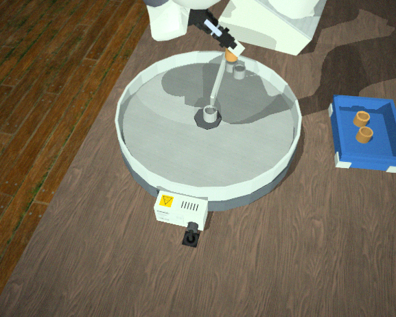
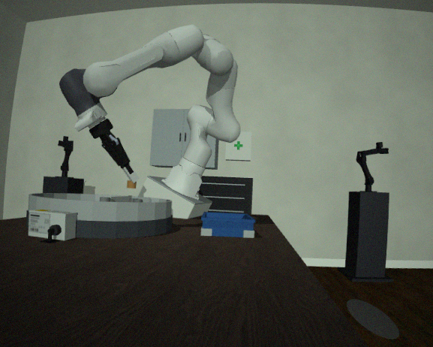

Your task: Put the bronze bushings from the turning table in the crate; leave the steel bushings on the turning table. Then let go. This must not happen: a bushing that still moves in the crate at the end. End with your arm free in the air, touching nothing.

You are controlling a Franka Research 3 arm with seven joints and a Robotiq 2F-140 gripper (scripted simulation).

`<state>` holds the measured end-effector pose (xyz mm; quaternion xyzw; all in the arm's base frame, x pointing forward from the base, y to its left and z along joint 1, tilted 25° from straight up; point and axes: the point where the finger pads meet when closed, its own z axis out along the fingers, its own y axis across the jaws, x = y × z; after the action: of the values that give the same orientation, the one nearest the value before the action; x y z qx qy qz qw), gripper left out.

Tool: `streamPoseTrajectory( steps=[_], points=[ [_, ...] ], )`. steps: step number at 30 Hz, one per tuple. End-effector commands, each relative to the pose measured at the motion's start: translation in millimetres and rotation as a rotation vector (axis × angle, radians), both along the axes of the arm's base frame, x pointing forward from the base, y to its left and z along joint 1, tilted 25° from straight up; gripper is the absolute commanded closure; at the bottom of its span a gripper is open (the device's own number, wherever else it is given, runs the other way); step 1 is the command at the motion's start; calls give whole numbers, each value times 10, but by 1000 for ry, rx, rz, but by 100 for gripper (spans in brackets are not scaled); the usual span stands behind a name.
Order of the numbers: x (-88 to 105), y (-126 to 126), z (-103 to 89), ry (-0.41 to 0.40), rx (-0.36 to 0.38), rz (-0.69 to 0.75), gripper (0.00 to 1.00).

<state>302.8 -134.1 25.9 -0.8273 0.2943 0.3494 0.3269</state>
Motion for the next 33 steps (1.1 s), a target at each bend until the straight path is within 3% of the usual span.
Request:
streamPoseTrajectory(
  steps=[1, 10, 22, 24, 33],
  points=[
    [49, 100, 55, 7, -3, -4, 100],
    [226, 503, 256, 7, -3, -4, 100],
    [709, 1598, 801, 7, -3, -4, 100],
    [709, 1598, 801, 7, -3, -4, 100],
    [1104, 2497, 1248, 7, -3, -4, 100]
  ],
)
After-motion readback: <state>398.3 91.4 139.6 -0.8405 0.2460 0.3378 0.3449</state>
